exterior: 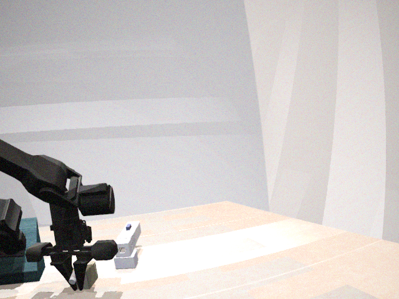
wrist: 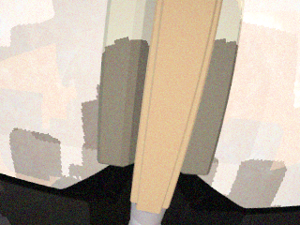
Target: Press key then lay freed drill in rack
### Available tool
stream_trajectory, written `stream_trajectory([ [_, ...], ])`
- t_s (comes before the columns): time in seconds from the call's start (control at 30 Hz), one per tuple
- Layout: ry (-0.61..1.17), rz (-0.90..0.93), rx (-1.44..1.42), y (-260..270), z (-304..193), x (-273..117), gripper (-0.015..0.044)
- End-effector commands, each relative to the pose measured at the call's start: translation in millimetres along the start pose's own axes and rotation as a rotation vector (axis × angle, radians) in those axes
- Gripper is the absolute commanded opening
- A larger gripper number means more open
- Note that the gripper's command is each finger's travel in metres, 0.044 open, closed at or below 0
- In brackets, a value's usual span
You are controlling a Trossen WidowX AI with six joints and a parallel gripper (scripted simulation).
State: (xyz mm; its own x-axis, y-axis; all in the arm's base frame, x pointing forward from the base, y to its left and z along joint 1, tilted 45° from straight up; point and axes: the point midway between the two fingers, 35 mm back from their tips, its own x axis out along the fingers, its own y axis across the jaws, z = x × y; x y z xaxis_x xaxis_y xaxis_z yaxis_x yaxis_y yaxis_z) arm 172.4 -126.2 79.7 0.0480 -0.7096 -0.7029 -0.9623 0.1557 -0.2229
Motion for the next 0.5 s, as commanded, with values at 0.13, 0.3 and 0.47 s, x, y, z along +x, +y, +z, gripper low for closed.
stream_trajectory([
  [0.13,-0.004,0.0,-0.004,0.6,0.9,0.4,0.0],
  [0.3,-0.004,0.0,-0.004,-0.3,0.8,0.0,0.0],
  [0.47,-0.004,0.0,-0.004,-0.2,0.3,-0.1,0.0],
])
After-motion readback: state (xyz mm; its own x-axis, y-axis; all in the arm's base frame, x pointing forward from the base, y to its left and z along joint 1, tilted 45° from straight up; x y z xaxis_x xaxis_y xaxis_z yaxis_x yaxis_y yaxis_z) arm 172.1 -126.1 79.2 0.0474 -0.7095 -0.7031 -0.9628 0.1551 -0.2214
